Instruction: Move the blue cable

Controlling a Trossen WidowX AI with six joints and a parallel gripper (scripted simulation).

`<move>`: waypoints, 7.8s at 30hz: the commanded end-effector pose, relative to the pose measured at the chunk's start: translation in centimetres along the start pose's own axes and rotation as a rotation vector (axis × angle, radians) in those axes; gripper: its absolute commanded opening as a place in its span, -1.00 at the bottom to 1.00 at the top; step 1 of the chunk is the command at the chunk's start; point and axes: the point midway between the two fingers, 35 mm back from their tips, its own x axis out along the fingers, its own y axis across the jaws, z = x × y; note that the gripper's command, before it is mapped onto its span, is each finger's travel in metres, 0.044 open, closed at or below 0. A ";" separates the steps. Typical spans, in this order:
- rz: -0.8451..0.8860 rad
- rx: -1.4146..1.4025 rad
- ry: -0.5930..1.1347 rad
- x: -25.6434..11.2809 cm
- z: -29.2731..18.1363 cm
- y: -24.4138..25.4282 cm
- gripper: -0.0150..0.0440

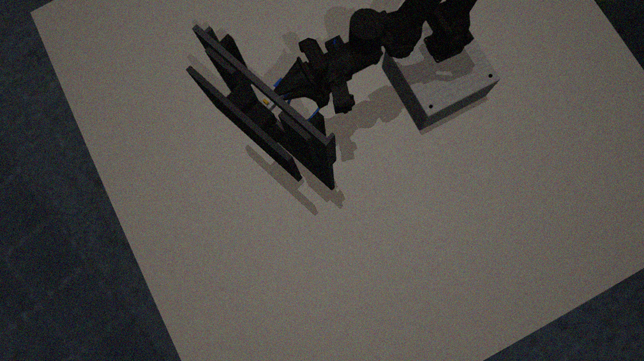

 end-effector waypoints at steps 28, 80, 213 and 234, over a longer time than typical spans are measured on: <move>0.000 0.002 0.002 0.0 -0.1 0.3 -0.49; -0.002 0.003 0.002 0.0 0.0 -0.2 -0.49; -0.008 0.005 0.003 2.8 0.9 0.1 -0.49; -0.010 0.006 0.003 3.2 1.0 0.1 -0.49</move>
